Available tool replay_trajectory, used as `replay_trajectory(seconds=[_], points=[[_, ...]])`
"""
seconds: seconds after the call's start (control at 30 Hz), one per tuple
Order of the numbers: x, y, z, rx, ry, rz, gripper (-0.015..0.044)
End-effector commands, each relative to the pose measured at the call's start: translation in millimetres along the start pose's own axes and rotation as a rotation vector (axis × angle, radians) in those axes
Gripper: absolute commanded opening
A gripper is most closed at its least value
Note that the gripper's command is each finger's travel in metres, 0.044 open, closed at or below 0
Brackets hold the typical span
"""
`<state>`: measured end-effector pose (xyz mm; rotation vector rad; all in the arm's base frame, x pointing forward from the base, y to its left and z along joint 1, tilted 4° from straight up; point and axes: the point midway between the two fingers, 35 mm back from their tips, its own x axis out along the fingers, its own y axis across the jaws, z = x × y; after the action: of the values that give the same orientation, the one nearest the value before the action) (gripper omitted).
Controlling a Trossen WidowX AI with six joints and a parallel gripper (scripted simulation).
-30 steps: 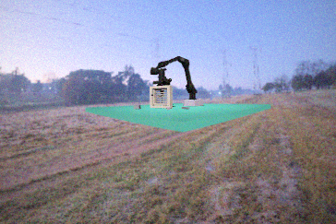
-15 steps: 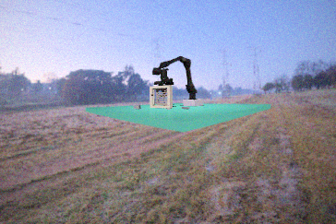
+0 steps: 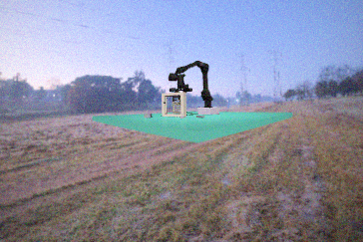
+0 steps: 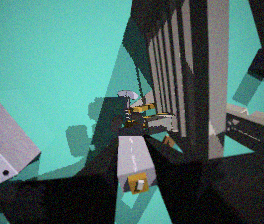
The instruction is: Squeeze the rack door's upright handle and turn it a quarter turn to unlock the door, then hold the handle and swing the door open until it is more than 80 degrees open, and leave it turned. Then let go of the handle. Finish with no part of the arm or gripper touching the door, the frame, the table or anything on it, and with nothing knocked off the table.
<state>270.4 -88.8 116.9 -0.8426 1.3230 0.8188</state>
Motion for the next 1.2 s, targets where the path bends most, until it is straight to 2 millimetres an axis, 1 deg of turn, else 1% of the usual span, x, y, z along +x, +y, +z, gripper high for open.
replay_trajectory(seconds=[0.0, 0.4, 1.17], points=[[0.1, 7.1, 2.2, 0.083, -0.003, -0.007, 0.0008], [0.5, 31.6, 12.2, 0.281, -0.004, -0.004, 0.0008], [0.7, 66.6, 38.9, 0.609, -0.007, 0.000, 0.0008]])
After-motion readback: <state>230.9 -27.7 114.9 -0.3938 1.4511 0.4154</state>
